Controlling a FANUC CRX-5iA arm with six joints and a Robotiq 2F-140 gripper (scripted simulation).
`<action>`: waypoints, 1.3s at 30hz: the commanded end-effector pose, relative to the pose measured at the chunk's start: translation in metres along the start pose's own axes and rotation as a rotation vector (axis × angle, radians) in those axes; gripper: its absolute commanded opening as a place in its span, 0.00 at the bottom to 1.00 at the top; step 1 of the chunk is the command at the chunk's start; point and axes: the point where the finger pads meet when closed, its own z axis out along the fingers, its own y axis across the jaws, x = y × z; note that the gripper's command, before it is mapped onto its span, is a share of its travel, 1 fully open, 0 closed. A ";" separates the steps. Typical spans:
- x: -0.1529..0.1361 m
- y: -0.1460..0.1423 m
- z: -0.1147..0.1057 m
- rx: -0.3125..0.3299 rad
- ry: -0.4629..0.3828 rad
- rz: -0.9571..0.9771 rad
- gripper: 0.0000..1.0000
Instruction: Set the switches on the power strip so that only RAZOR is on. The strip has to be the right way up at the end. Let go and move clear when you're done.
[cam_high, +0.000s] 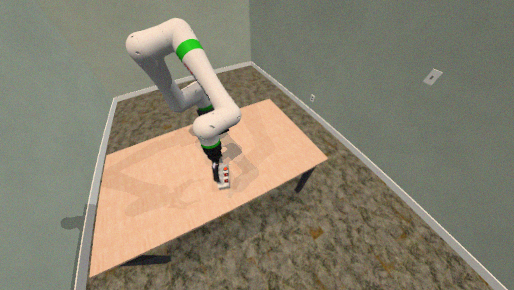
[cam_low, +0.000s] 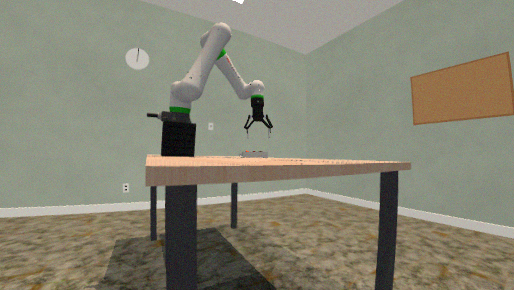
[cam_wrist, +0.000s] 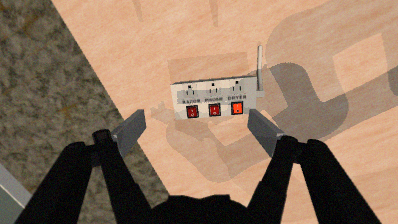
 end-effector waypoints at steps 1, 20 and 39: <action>-0.008 -0.008 0.009 -0.003 -0.017 -0.279 1.00; -0.015 -0.014 0.017 0.025 -0.003 -1.057 0.00; -0.015 -0.014 0.017 -0.001 -0.083 -1.658 0.00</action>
